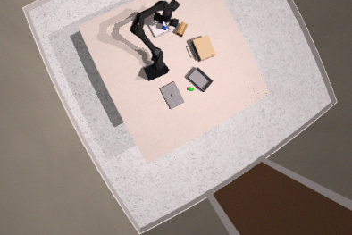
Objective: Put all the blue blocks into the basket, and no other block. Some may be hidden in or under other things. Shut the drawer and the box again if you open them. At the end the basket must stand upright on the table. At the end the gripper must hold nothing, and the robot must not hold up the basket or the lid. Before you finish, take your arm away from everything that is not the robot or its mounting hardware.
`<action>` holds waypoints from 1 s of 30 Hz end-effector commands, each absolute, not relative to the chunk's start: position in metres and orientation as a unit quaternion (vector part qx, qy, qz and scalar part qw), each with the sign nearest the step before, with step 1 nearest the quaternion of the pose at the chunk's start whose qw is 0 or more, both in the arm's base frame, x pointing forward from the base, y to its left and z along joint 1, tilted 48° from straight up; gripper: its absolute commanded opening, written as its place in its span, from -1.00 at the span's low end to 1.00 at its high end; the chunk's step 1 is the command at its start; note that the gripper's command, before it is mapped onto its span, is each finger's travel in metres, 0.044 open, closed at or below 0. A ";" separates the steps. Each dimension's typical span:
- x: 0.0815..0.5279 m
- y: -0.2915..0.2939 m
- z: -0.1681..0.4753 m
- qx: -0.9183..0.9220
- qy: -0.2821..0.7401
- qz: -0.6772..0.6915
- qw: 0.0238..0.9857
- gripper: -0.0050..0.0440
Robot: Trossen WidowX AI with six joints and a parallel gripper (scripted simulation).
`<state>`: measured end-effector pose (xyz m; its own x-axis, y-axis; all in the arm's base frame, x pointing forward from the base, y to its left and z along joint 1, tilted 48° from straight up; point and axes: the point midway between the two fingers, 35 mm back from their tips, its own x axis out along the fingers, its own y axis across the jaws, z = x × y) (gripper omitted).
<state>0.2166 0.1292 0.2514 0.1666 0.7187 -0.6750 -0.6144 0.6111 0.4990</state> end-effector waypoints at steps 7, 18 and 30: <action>0.214 0.096 0.262 0.105 0.499 0.406 0.758 1.00; 0.267 0.040 0.215 0.182 0.538 0.353 0.744 1.00; 0.294 -0.028 0.149 0.304 0.589 0.258 0.703 1.00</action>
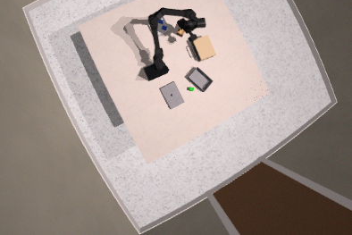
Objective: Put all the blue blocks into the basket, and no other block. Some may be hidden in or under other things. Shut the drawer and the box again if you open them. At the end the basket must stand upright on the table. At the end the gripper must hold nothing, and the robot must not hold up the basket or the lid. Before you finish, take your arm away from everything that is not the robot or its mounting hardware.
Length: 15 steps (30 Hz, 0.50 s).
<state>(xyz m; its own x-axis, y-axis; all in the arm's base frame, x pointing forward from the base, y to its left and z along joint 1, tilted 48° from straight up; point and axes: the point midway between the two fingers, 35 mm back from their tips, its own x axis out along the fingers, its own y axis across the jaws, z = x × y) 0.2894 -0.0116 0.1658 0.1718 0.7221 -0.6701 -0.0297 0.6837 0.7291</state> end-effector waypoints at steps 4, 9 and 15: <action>0.302 -0.056 0.121 0.304 0.589 0.258 0.703 1.00; 0.296 -0.084 0.089 0.395 0.618 0.177 0.656 1.00; 0.289 -0.110 0.059 0.417 0.624 0.156 0.642 1.00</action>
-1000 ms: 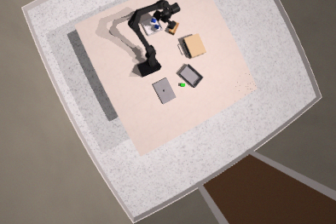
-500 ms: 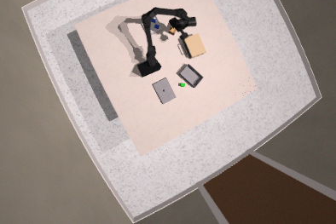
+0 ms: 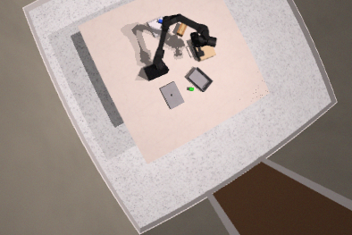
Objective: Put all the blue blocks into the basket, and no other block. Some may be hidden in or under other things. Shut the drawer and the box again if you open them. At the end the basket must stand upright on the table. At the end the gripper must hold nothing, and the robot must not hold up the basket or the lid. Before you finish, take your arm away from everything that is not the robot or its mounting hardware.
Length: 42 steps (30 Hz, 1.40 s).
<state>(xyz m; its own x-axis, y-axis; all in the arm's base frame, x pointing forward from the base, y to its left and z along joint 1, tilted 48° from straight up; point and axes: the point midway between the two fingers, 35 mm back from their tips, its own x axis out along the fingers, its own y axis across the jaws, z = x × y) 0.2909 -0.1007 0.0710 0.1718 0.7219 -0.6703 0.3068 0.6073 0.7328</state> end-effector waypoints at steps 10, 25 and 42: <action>0.252 -0.164 -0.008 0.519 0.642 0.049 0.563 1.00; 0.163 -0.215 -0.085 0.606 0.641 -0.059 0.468 1.00; 0.023 -0.222 -0.129 0.708 0.602 -0.227 0.290 1.00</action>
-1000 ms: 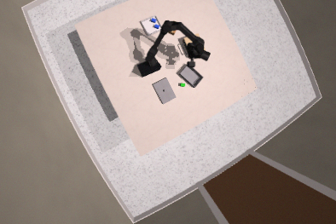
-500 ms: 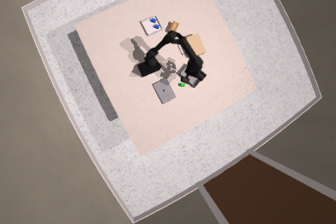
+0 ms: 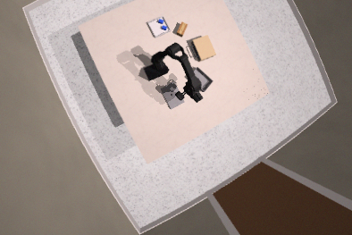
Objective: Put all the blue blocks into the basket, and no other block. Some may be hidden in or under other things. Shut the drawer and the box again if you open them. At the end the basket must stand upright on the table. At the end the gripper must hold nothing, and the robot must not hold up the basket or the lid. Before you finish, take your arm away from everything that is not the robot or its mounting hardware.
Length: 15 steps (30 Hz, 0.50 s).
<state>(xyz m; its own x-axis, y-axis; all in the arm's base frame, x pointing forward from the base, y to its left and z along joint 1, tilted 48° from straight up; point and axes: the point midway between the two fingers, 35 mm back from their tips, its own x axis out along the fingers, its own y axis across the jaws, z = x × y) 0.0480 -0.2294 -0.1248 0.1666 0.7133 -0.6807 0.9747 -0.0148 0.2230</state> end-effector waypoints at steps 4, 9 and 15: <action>-0.016 -0.215 -0.131 0.726 0.585 -0.268 0.241 1.00; -0.038 -0.210 -0.132 0.726 0.585 -0.268 0.241 1.00; -0.033 -0.191 -0.150 0.726 0.585 -0.268 0.241 1.00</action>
<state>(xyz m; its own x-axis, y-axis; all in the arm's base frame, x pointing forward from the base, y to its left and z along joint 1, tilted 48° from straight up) -0.0359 -0.2085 -0.1396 0.1713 0.7032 -0.6901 0.9788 -0.2013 0.0378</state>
